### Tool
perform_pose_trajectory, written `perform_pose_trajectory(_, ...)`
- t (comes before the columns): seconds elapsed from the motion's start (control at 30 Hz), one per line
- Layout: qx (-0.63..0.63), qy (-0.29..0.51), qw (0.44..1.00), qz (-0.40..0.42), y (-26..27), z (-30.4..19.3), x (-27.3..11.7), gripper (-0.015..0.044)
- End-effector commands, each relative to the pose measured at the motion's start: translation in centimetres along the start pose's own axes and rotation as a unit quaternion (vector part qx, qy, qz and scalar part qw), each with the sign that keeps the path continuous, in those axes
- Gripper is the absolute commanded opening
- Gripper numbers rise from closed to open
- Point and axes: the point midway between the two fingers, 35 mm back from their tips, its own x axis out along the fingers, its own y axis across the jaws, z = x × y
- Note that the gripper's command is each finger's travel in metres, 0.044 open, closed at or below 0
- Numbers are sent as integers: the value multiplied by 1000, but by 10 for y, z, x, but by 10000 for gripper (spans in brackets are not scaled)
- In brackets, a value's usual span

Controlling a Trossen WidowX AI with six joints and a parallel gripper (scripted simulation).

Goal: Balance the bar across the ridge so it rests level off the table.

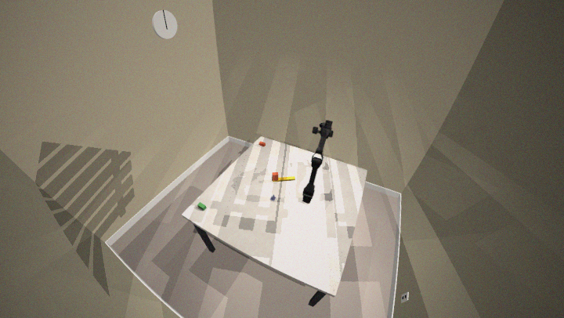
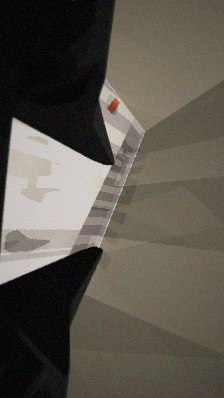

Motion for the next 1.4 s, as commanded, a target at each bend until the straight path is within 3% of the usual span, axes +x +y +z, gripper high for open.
perform_pose_trajectory(0.0,2,1,1000,1,1,-1,1,374)
perform_pose_trajectory(0.1,33,18,999,9,14,-9,7,315)
perform_pose_trajectory(0.73,254,172,951,22,120,-87,39,315)
perform_pose_trajectory(1.37,407,306,858,-61,211,-178,29,315)
